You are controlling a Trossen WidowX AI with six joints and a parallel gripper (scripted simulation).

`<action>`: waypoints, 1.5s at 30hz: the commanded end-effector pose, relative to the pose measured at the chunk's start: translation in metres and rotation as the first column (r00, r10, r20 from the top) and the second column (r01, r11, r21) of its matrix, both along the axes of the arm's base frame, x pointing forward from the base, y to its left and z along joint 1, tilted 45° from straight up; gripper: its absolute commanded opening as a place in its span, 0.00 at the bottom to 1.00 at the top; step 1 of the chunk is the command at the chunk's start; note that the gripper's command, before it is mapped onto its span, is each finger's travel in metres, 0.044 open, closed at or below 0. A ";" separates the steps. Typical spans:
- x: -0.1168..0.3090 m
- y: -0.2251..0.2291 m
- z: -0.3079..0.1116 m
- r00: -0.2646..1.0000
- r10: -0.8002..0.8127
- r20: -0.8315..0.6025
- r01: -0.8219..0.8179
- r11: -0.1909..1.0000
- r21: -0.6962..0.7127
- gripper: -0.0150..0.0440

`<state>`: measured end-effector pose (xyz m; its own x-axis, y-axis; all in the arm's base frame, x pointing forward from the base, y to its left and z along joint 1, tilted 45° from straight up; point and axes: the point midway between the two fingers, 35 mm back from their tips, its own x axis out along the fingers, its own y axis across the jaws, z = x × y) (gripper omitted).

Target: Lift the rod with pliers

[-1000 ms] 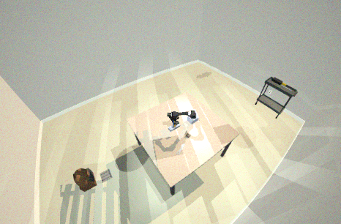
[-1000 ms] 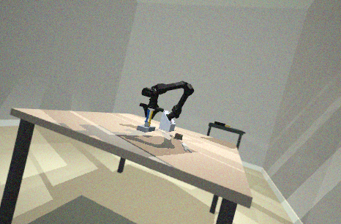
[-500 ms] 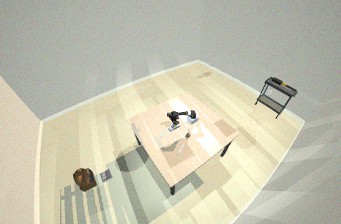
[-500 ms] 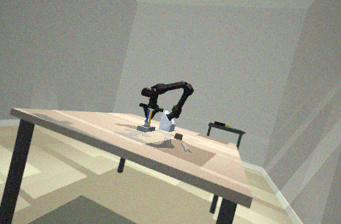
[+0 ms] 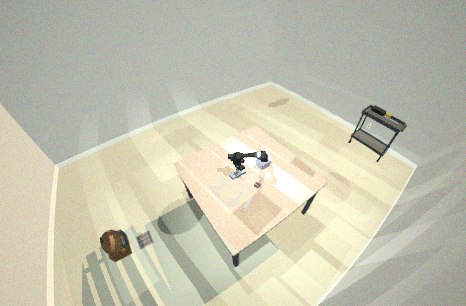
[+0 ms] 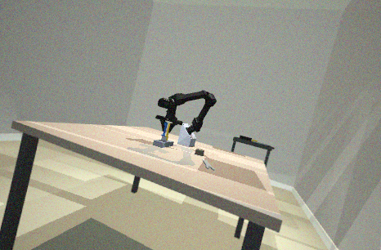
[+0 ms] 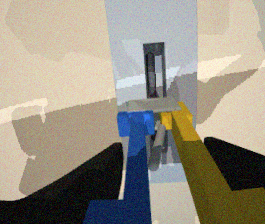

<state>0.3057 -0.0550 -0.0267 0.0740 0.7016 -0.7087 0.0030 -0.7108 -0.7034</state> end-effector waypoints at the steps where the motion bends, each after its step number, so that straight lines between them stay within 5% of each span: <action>1: 0.000 0.000 0.000 1.000 0.004 0.006 -0.004 1.000 -0.002 0.62; 3: 0.000 0.000 0.000 1.000 0.004 0.006 -0.004 1.000 -0.002 0.62; 8: 0.000 0.000 0.000 1.000 0.004 0.006 -0.004 1.000 -0.002 0.42; 45: 0.000 -0.023 0.013 1.000 -0.002 0.005 0.002 1.000 0.008 0.42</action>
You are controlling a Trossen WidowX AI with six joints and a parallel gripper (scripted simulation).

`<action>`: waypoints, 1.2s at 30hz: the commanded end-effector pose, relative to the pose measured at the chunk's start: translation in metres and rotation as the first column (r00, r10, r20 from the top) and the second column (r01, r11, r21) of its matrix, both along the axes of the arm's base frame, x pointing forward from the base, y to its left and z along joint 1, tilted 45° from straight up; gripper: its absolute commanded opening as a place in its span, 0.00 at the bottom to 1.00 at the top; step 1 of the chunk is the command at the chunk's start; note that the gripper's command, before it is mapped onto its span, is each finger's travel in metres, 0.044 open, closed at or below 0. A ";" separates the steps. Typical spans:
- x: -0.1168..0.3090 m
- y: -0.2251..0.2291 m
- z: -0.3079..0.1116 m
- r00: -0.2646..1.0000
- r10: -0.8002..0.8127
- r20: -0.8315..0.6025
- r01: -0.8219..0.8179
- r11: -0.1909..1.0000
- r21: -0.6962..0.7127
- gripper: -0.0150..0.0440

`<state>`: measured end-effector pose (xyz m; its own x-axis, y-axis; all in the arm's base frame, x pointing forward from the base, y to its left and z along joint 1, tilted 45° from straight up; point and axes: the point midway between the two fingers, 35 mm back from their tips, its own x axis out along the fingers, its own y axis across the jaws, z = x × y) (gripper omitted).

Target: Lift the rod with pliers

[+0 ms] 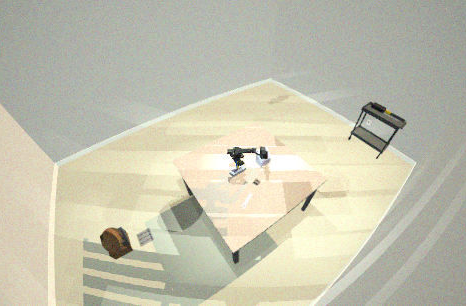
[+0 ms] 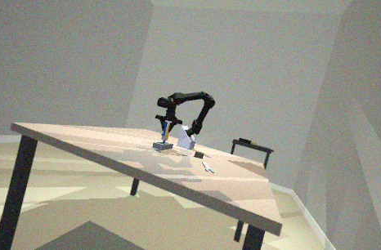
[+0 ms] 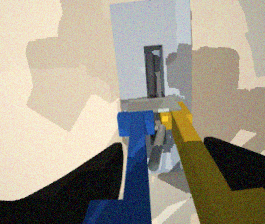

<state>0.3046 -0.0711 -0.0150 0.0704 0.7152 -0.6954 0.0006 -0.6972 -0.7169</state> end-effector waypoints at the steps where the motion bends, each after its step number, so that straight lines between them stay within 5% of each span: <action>1: 0.001 -0.008 0.002 1.000 -0.003 0.009 0.003 1.000 -0.011 0.42; 36: 0.013 -0.039 0.028 0.987 -0.119 0.112 0.119 0.993 0.000 0.42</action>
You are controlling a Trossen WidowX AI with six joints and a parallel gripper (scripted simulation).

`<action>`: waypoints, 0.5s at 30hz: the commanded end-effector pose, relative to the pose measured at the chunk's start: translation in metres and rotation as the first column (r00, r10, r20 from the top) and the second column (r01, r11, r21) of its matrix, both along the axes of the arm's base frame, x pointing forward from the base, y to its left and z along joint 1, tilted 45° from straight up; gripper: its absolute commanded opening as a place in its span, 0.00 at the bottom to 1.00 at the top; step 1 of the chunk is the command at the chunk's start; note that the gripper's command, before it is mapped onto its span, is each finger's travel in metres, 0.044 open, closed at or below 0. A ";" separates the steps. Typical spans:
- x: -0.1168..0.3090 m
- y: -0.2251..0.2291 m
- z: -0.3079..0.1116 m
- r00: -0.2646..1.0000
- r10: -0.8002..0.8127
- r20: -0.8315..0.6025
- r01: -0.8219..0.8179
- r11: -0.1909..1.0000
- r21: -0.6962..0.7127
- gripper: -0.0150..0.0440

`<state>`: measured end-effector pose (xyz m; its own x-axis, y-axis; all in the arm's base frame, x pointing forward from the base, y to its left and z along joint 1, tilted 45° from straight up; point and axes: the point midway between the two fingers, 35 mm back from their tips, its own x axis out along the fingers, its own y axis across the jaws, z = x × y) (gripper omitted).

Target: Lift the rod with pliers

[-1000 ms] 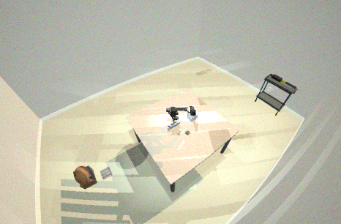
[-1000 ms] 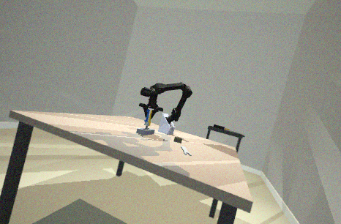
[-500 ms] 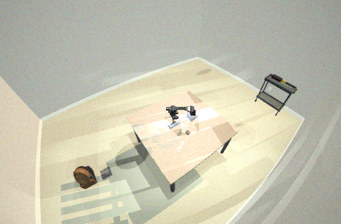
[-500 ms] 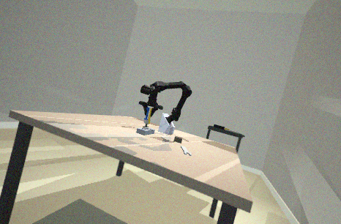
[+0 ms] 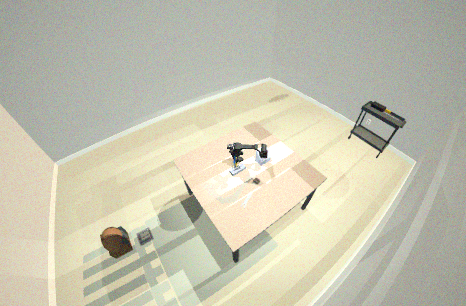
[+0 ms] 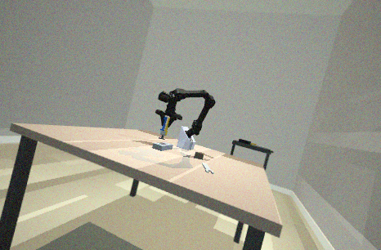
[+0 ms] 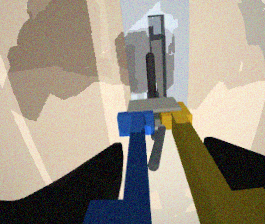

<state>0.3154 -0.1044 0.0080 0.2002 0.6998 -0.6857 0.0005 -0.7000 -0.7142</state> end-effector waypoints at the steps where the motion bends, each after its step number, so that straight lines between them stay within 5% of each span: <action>1: 0.003 -0.006 0.006 0.999 -0.031 0.026 0.031 1.000 -0.002 0.42; 15: 0.010 -0.021 0.022 0.990 -0.102 0.098 0.103 0.995 0.002 0.42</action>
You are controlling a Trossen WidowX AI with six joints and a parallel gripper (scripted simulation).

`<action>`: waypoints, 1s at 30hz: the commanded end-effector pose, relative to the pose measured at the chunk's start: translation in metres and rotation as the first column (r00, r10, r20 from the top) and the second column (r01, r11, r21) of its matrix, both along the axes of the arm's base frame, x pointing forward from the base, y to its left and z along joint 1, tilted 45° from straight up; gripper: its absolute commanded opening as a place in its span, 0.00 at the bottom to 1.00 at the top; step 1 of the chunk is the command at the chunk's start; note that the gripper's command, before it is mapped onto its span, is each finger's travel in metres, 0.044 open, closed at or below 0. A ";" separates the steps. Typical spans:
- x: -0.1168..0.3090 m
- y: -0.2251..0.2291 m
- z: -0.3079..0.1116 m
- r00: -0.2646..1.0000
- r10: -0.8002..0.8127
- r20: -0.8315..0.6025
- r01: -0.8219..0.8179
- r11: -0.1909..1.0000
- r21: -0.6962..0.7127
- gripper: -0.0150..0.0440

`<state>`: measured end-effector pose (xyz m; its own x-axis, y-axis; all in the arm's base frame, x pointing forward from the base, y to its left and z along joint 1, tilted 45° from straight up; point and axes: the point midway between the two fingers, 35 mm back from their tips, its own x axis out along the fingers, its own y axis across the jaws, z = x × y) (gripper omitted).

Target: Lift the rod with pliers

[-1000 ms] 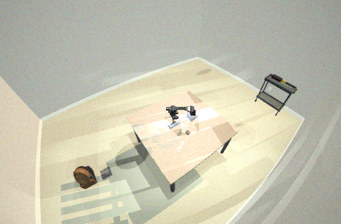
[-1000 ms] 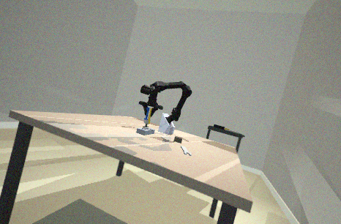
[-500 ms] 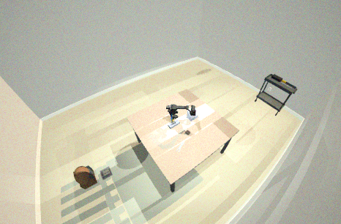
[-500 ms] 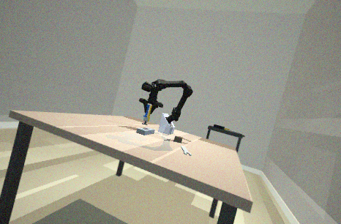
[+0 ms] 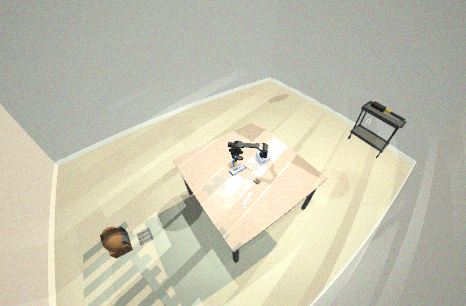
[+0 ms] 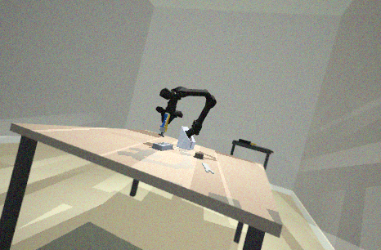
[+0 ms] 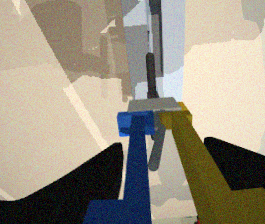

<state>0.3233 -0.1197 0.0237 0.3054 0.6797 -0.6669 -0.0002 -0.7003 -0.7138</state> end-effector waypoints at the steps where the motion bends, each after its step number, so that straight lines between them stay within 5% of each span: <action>1: 0.002 -0.006 0.007 0.999 -0.030 0.028 0.030 1.000 -0.002 0.42; 30: 0.010 -0.031 0.035 0.979 -0.138 0.150 0.139 0.990 0.007 0.42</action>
